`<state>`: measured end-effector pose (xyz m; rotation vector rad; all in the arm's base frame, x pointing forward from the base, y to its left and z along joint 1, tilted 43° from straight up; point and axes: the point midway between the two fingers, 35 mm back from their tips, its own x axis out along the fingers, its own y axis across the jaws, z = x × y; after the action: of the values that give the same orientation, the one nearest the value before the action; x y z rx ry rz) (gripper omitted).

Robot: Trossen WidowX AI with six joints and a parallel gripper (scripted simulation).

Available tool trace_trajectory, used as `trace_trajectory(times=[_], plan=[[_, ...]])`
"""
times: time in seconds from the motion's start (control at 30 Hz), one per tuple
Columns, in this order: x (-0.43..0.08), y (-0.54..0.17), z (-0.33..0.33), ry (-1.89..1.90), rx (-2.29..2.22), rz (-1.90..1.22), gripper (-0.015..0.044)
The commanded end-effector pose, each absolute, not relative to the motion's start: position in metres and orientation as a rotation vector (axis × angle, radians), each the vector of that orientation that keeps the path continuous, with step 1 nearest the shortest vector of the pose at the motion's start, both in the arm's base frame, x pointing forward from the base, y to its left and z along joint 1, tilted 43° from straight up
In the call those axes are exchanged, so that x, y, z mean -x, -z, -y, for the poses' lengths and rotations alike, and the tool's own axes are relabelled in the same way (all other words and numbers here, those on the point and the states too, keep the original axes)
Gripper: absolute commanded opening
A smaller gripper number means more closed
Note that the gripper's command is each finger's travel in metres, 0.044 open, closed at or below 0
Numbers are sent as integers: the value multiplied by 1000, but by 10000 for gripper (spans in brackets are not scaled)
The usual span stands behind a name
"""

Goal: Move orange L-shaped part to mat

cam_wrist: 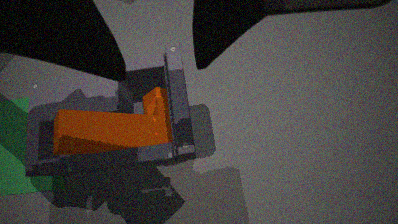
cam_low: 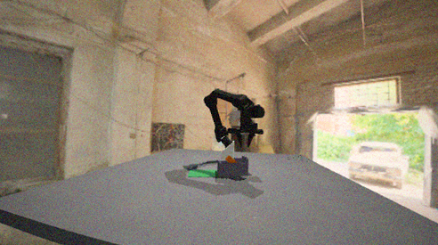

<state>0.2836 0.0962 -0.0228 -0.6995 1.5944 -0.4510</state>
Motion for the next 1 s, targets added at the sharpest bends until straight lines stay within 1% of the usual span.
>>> trace_trajectory(times=[0.0,0.17,0.3,0.5,0.73,0.8,0.97], plan=[[-283,23,-96,451,700,-1595,180],[-283,23,-96,451,700,-1595,180],[-287,18,-91,583,564,-1533,280],[-298,-1,-71,991,100,-1270,280],[-307,-24,-46,1396,-461,-841,280],[-308,-27,-43,1428,-514,-794,280],[-308,-27,-43,1428,-514,-794,280]])
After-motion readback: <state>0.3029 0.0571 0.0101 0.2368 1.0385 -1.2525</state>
